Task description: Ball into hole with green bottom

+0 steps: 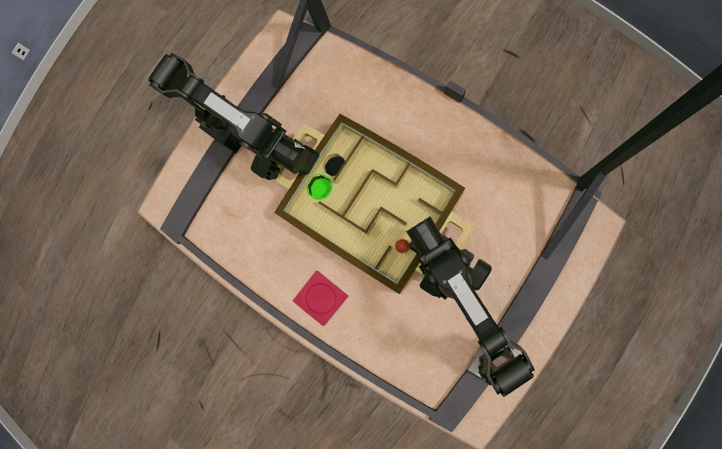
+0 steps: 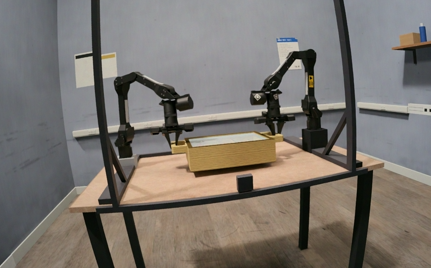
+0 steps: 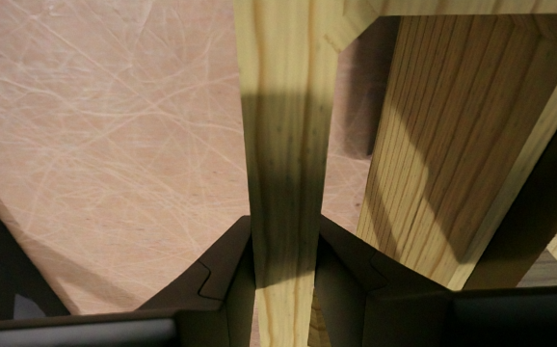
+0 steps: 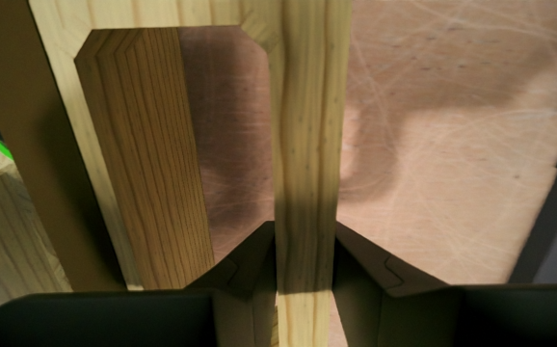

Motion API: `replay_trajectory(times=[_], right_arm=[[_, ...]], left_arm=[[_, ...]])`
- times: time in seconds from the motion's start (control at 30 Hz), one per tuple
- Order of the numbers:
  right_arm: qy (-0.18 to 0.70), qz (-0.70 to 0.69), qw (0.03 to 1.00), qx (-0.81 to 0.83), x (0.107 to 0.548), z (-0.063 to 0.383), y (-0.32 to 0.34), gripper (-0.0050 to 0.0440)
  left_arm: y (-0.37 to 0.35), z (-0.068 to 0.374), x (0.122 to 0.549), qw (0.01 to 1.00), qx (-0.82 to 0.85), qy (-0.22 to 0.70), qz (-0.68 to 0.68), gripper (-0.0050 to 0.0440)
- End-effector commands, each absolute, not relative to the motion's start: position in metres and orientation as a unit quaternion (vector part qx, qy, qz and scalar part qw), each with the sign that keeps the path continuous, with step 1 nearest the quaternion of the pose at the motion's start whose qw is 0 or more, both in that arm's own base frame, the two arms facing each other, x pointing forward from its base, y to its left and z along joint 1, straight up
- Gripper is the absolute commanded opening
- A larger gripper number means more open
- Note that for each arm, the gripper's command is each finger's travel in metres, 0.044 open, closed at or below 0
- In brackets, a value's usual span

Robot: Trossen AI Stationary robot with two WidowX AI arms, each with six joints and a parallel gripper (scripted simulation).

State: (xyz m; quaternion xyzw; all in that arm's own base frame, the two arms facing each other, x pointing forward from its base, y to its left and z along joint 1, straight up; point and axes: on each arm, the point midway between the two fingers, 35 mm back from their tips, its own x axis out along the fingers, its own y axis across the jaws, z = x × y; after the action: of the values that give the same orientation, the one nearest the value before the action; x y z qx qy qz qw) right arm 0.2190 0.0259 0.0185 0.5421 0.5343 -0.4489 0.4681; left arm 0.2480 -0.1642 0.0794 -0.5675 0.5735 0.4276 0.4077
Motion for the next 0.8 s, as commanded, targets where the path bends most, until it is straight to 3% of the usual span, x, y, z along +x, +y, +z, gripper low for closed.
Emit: replay_trajectory(times=[0.0,0.5,0.6,0.63,0.77], right_arm=[[0.514,-0.439,0.492,0.548,0.216,0.016,0.029,-0.0050],[0.513,-0.432,0.493,0.554,0.225,0.022,0.029,-0.0050],[0.527,-0.448,0.478,0.541,0.227,0.030,0.029,-0.0050],[0.520,-0.432,0.485,0.555,0.220,0.018,0.027,-0.0050],[0.522,-0.426,0.483,0.560,0.221,0.019,0.026,-0.0050]], left_arm=[[-0.174,0.104,0.256,0.406,-0.565,0.578,0.427,-0.0050],[-0.173,0.107,0.254,0.406,-0.570,0.578,0.420,-0.0050],[-0.170,0.089,0.245,0.417,-0.573,0.570,0.416,-0.0050],[-0.171,0.106,0.253,0.403,-0.571,0.582,0.414,-0.0050],[-0.169,0.105,0.253,0.398,-0.572,0.586,0.412,-0.0050]])
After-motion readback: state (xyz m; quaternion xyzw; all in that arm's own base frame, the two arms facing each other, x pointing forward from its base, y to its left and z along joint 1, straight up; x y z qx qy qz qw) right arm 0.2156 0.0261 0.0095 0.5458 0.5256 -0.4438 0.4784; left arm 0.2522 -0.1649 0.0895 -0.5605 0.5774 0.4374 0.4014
